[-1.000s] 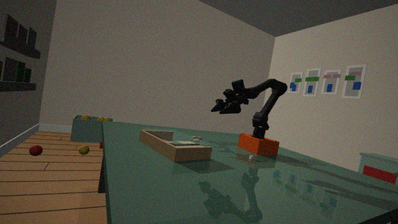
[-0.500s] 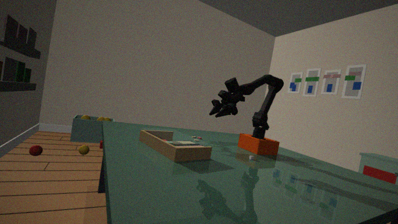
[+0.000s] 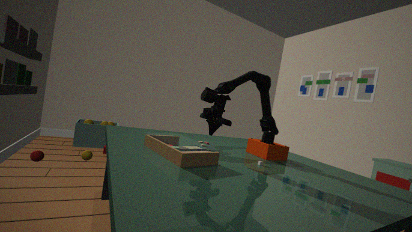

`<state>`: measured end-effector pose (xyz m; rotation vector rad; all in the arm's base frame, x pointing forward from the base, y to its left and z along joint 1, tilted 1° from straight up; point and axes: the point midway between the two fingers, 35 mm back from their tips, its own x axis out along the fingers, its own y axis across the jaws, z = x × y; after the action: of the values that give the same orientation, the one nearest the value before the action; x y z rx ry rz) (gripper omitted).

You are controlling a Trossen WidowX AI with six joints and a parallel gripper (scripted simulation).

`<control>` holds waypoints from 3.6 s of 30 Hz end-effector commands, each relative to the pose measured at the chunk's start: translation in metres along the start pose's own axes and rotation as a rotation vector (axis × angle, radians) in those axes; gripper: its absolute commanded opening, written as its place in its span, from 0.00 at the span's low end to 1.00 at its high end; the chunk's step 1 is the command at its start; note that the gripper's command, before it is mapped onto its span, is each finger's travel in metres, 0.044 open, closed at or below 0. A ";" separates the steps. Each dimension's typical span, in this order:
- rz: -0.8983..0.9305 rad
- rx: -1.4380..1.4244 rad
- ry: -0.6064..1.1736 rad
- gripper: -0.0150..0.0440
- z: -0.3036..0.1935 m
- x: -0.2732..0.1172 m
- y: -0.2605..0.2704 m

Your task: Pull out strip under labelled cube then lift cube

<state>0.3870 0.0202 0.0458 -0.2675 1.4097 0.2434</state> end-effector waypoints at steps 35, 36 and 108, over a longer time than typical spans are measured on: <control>0.045 -0.037 0.124 0.25 -0.010 0.066 0.004; 0.045 -0.037 0.124 0.25 -0.010 0.067 0.004; 0.045 -0.037 0.124 0.25 -0.014 0.091 0.003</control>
<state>0.3871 0.0187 -0.0432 -0.2847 1.5328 0.2869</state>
